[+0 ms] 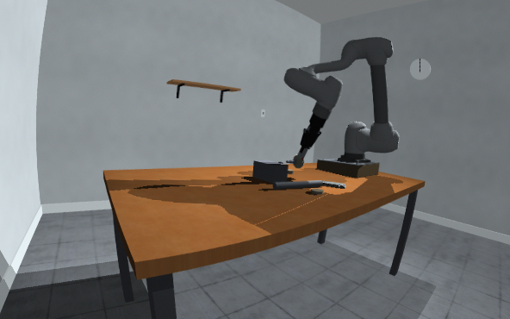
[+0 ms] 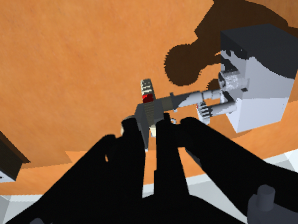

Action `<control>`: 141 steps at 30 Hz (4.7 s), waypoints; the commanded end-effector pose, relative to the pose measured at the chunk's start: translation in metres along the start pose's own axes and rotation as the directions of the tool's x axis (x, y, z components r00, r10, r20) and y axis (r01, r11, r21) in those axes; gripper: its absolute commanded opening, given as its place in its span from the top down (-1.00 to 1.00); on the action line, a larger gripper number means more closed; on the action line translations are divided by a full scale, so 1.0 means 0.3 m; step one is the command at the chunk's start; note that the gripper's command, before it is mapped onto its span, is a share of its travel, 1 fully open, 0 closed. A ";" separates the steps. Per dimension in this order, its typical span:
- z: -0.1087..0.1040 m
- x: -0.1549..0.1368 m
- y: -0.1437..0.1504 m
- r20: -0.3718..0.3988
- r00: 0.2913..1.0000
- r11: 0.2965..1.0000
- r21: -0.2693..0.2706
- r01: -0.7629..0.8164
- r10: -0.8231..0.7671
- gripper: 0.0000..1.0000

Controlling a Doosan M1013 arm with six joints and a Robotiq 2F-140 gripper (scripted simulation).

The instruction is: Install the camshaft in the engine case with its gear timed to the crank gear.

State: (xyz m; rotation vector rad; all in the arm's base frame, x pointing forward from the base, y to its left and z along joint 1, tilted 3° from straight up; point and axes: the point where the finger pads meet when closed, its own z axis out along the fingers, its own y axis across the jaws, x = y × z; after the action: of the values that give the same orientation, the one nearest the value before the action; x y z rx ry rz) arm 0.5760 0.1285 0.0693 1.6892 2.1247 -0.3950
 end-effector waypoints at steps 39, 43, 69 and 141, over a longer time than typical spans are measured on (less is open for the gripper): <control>0.065 0.024 -0.003 0.004 1.000 1.000 -0.001 0.005 -0.005 0.90; 0.065 0.024 -0.003 0.004 1.000 1.000 -0.001 0.005 -0.005 0.90; 0.098 0.023 -0.008 0.006 1.000 1.000 0.003 0.011 -0.011 0.90; 0.098 0.023 0.030 0.006 1.000 1.000 0.003 0.010 -0.010 0.90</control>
State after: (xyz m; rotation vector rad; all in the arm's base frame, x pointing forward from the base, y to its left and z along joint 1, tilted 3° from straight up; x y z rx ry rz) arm 0.5811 0.1234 0.0402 1.6851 2.1294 -0.4085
